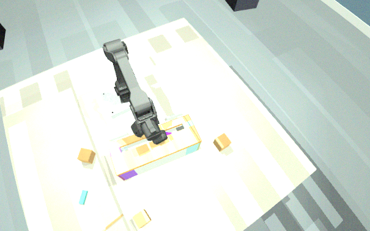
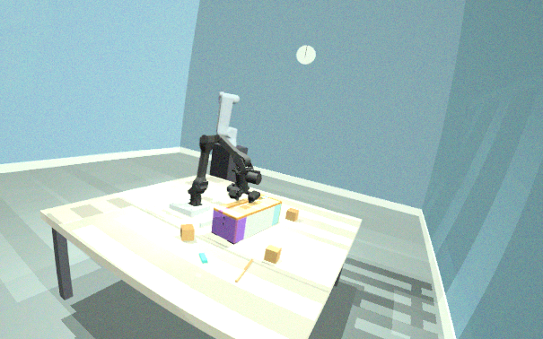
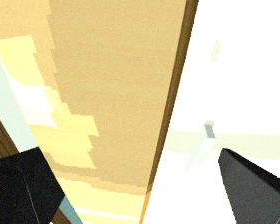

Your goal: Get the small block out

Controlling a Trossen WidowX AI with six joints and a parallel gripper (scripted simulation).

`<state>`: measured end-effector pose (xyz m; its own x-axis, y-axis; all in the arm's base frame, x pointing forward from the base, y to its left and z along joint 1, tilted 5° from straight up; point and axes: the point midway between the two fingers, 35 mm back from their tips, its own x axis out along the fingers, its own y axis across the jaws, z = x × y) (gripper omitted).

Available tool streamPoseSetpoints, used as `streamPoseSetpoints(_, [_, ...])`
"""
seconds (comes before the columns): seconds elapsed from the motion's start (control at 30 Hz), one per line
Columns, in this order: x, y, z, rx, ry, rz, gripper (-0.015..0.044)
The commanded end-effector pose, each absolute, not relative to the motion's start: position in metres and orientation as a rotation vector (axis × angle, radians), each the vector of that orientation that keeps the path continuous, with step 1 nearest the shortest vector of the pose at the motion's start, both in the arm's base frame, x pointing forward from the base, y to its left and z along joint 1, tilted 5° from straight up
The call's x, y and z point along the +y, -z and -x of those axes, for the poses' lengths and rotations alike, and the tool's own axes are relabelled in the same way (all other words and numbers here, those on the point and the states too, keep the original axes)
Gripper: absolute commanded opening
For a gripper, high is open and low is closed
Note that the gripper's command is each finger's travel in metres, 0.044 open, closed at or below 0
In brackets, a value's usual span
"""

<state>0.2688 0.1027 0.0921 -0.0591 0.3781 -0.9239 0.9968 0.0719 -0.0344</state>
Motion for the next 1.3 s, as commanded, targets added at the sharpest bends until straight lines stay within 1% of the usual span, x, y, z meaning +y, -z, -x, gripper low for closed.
streamPoseSetpoints(0.0, [0.108,-0.093,-0.269,1.560,0.983,-1.422,0.0400])
streamPoseSetpoints(1.27, [0.146,-0.095,-0.266,1.562,0.980,-1.425,0.0400])
